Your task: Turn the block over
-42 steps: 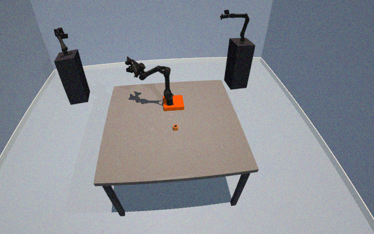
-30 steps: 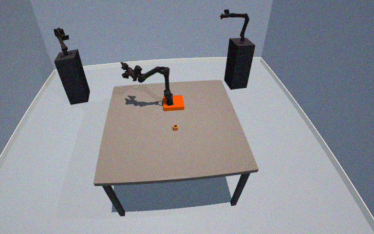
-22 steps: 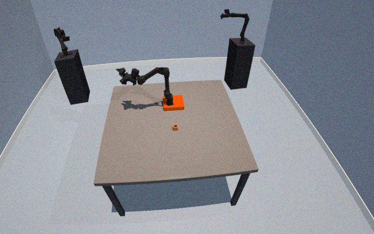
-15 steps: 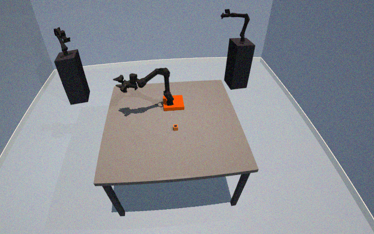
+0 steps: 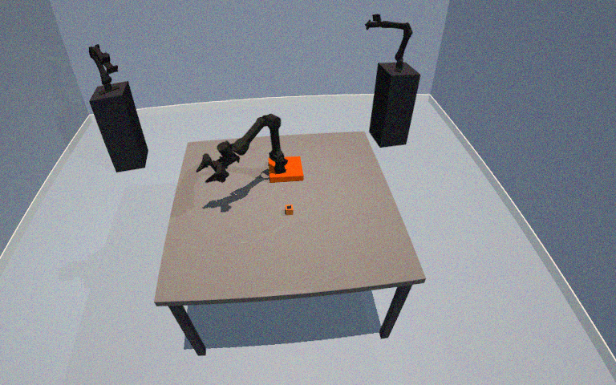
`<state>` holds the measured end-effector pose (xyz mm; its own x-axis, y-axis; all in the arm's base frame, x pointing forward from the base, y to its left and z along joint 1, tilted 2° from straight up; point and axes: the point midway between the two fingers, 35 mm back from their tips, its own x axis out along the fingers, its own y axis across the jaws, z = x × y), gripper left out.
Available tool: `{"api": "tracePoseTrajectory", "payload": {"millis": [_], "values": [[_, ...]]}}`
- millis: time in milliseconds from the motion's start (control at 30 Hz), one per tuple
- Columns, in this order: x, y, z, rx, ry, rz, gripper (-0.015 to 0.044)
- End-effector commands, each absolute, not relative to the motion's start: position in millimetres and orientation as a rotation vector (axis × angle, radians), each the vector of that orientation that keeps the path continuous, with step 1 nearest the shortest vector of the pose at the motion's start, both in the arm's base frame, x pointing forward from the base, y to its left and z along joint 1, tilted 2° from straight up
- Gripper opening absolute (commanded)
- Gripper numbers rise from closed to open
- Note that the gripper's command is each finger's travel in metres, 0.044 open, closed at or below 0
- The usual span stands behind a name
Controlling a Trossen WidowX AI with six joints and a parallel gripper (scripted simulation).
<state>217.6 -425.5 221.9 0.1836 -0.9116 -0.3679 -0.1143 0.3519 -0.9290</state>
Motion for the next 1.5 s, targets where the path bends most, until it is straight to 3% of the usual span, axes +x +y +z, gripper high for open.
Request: {"api": "tracePoseTrajectory", "payload": {"millis": [0, 400, 867, 1467], "values": [[273, -385, 194, -0.939, 1.174, -0.596, 0.044], [365, -220, 129, -0.424, 1.149, -0.229, 0.044], [338, -23, 98, 0.065, 1.514, -0.063, 0.044], [331, -10, 63, 0.113, 1.569, -0.082, 0.044]]}}
